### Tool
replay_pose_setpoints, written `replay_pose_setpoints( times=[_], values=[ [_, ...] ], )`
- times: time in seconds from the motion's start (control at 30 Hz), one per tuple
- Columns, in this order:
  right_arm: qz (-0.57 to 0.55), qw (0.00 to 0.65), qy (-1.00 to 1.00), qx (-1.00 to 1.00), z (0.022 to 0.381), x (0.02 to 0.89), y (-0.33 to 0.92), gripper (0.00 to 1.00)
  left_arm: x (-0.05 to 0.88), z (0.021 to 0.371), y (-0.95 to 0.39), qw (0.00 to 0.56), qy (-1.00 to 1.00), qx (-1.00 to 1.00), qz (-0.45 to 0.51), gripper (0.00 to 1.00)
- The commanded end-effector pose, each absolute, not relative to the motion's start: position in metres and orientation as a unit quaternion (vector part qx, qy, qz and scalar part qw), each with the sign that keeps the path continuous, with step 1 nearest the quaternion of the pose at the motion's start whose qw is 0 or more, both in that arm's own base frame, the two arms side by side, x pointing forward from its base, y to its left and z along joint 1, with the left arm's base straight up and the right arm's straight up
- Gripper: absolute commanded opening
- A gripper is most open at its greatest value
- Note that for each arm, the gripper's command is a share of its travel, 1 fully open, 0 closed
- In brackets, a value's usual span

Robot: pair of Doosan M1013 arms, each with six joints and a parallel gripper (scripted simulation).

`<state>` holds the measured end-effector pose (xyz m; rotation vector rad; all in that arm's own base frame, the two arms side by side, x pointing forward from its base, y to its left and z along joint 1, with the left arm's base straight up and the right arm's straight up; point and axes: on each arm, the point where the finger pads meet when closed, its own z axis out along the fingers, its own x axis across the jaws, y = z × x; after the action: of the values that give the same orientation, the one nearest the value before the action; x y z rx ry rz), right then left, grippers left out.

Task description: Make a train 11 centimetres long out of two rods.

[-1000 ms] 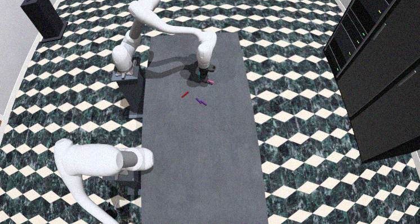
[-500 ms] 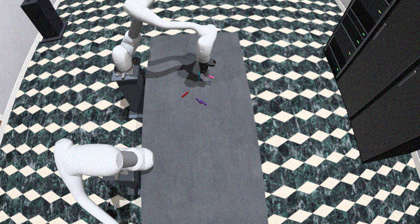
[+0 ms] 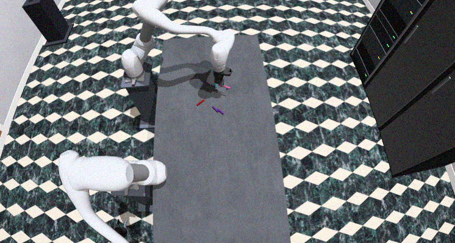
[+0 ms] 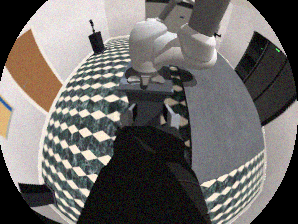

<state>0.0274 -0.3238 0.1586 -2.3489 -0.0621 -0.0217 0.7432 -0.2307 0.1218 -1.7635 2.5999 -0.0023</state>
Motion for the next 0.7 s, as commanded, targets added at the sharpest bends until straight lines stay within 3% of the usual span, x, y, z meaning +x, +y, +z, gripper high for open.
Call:
replay_pose_setpoints(
  times=[0.0, 0.67],
  values=[
    [-0.012, 0.382, -0.019, -0.924, 0.159, 0.030, -0.323, 1.00, 0.733, 0.121, -0.249, 0.001, 0.828, -0.561, -0.001, 0.24],
    [-0.012, 0.382, -0.019, -0.924, 0.159, 0.030, -0.323, 1.00, 0.734, 0.110, -0.249, 0.000, 0.828, -0.560, 0.001, 0.24]
  ],
)
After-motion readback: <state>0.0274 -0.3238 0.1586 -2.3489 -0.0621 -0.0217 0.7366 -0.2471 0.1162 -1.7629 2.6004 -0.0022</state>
